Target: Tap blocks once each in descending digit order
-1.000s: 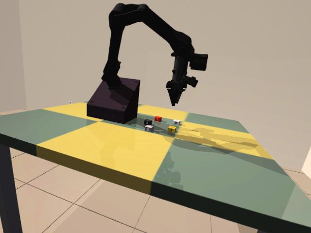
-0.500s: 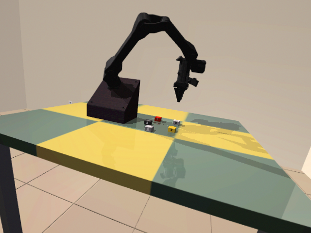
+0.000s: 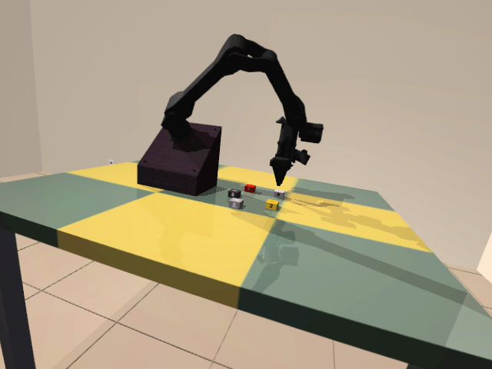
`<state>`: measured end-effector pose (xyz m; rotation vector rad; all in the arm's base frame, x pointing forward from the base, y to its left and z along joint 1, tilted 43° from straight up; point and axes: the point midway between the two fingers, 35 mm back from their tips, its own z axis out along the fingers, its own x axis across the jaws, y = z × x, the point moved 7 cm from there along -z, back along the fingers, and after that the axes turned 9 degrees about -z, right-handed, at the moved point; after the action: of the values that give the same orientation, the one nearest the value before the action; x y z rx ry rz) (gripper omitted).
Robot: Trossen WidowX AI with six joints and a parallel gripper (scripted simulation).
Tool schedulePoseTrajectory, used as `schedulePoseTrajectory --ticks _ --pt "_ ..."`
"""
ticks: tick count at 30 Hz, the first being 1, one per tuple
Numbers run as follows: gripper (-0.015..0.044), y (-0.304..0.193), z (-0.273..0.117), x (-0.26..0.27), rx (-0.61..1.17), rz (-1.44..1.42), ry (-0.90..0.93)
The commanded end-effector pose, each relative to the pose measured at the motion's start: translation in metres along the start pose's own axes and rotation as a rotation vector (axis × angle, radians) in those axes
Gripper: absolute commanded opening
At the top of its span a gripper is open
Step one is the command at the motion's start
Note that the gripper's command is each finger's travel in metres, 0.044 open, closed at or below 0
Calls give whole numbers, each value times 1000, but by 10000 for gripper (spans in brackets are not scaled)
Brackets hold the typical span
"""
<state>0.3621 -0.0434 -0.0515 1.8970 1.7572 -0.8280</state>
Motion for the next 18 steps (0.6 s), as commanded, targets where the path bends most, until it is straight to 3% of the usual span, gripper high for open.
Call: schedulePoseTrajectory --ticks 1,3,18 --pt "59 2 -3 2 -23 -5 -5" --pt "20 2 -3 2 -23 -5 -5" --pt "20 2 8 2 -23 -6 -5"
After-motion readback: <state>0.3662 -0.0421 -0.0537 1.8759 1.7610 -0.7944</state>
